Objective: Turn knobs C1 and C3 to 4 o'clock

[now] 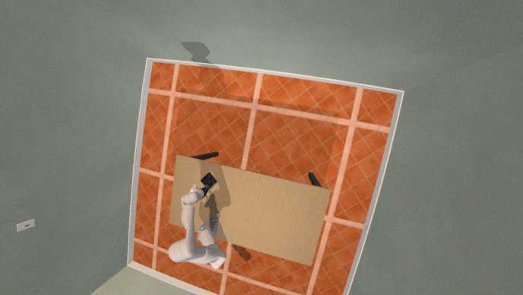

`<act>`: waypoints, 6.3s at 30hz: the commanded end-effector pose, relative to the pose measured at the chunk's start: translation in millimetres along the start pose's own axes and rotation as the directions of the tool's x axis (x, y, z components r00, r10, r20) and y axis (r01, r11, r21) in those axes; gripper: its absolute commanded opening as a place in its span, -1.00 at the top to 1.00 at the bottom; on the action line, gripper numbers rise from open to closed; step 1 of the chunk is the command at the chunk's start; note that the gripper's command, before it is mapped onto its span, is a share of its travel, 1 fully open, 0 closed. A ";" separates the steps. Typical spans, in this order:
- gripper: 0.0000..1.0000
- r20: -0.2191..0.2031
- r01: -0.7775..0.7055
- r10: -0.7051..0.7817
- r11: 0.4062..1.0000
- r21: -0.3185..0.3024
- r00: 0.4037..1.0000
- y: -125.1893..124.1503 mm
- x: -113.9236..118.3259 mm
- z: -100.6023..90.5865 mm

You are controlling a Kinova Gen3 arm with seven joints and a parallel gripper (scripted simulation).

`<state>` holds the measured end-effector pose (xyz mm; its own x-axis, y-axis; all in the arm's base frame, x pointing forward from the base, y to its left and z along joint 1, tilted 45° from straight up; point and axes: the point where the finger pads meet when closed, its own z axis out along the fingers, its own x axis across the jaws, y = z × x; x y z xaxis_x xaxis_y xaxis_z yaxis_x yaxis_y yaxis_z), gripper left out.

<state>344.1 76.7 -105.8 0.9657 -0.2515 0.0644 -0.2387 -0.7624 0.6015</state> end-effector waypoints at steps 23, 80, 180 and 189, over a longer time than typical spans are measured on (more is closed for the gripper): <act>-1.00 -0.025 -0.046 0.046 0.999 -0.010 0.999 -0.3 1.1 1.1; -1.00 -0.099 -0.160 0.156 0.987 -0.024 0.983 0.7 11.6 1.1; -1.00 -0.204 -0.303 0.295 0.953 -0.009 0.933 1.5 27.3 -4.0; -1.00 -0.212 -0.312 0.304 0.950 -0.007 0.929 1.5 28.5 -4.6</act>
<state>372.5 71.0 -99.6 0.8529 -0.3335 0.4017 -0.5172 -0.6447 0.5629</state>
